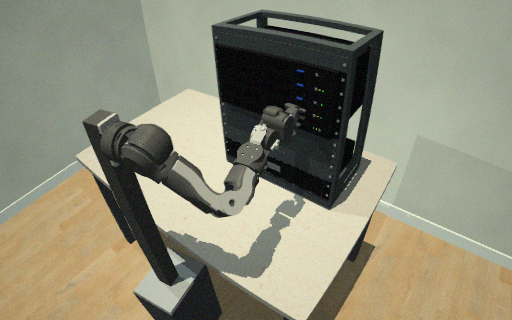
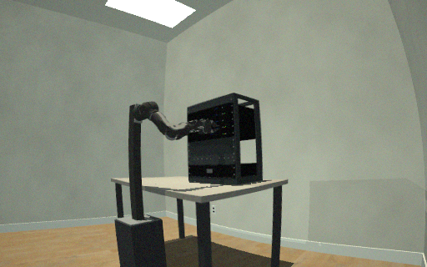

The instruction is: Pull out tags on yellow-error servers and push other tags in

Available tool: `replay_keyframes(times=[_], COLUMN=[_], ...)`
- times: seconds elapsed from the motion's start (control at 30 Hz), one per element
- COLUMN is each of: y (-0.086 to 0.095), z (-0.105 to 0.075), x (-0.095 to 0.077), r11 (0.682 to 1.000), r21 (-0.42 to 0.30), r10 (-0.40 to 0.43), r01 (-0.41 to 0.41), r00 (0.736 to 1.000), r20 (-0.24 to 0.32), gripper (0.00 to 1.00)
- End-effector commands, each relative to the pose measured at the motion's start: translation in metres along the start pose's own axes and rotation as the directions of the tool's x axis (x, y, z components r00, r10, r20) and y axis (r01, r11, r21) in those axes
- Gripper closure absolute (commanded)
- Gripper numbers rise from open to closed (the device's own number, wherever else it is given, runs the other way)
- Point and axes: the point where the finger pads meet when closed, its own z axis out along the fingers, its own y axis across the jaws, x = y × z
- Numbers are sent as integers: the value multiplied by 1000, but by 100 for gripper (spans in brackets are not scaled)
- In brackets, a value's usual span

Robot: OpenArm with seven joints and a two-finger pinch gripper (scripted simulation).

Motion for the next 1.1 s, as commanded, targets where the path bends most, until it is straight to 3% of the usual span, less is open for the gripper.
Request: replay_keyframes(times=[0.0, 0.83, 0.87, 1.07], y=[3, 2, 2, 2], z=[0, 8, 8, 8], x=[1, 1, 1, 1], r11=[1000, 1000, 1000, 1000], r21=[-7, -6, -6, -6], r10=[0, 0, 0, 0], r01=[0, 0, 0, 0], r00=[1000, 1000, 1000, 1000], r20=[-1, 0, 0, 0], gripper=[90, 90, 100, 100])
